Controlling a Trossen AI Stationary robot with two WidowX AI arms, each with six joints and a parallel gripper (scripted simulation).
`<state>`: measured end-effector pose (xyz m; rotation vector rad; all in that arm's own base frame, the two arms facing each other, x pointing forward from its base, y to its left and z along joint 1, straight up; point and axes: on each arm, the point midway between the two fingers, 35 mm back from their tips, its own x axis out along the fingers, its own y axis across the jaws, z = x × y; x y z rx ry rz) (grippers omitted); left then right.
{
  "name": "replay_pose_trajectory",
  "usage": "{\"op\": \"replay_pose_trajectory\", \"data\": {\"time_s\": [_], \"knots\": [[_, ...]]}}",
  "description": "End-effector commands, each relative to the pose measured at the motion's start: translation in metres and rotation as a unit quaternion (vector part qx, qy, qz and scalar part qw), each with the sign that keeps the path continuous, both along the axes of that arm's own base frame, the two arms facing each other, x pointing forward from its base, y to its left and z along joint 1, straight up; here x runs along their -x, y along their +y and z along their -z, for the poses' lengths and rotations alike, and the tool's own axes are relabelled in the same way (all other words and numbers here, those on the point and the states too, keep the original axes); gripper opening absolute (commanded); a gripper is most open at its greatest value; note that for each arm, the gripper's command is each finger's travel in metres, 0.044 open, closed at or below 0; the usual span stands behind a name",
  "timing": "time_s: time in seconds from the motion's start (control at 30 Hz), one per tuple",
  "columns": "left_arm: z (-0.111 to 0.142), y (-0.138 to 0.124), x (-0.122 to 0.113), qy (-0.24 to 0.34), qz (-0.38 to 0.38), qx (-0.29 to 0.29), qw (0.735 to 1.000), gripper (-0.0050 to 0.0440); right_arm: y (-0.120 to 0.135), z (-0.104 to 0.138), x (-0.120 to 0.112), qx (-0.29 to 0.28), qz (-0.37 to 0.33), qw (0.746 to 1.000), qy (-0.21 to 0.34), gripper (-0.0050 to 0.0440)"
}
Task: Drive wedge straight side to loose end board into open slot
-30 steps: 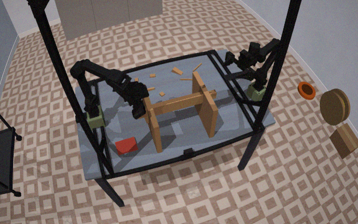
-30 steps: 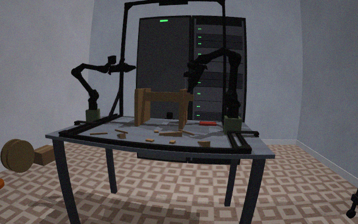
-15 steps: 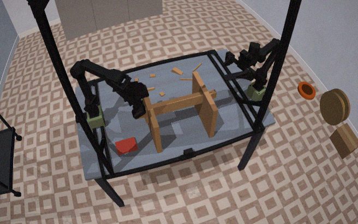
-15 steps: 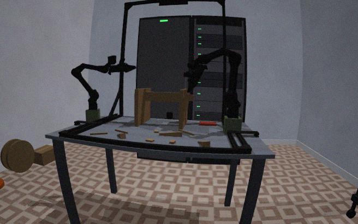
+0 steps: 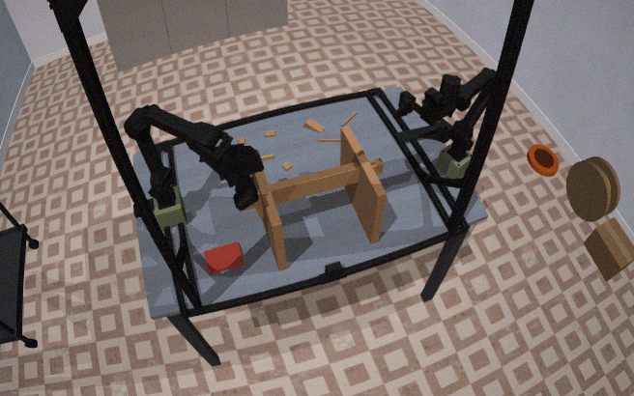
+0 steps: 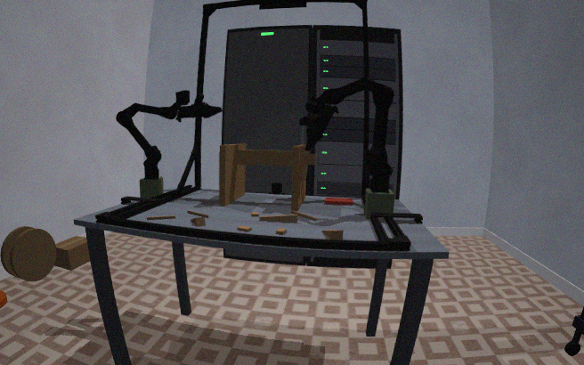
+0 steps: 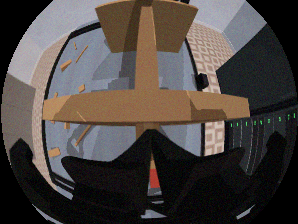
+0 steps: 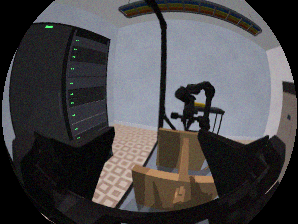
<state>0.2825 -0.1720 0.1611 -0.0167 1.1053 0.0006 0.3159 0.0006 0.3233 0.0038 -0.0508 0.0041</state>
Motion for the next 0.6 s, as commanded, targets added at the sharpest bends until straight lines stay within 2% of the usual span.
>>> {"op": "replay_pose_trajectory", "data": {"time_s": [0.0,0.17,0.3,0.4,0.43,0.5,0.57], "knots": [[0.0,0.0,0.0,0.0,0.0,0.001,1.0,0.0,0.0,0.0,0.0,0.0,0.0,1.0,0.0,0.044],[-0.001,0.0,0.0,0.001,0.0,0.0,1.0,0.0,0.0,0.0,0.0,0.0,0.0,1.0,0.0,0.044],[-0.035,0.002,0.0,0.012,0.002,-0.005,1.0,0.0,0.0,0.0,0.0,0.0,0.0,1.0,0.0,0.044],[-0.042,0.003,0.0,0.015,0.003,-0.007,1.0,0.0,0.0,0.0,0.0,0.0,0.0,1.0,0.0,0.044],[-0.033,0.002,0.0,0.016,-0.008,0.003,1.0,0.0024,0.0,0.0,0.0,0.0,0.0,1.0,0.0,0.044],[-0.033,0.002,0.0,0.016,-0.008,0.003,1.0,0.0024,0.0,0.0,0.0,0.0,0.0,1.0,0.0,0.044],[-0.032,0.006,0.0,0.056,-0.074,0.058,0.994,0.0072,0.0,0.0,0.0,0.0,0.0,1.0,0.0,0.044]]}}
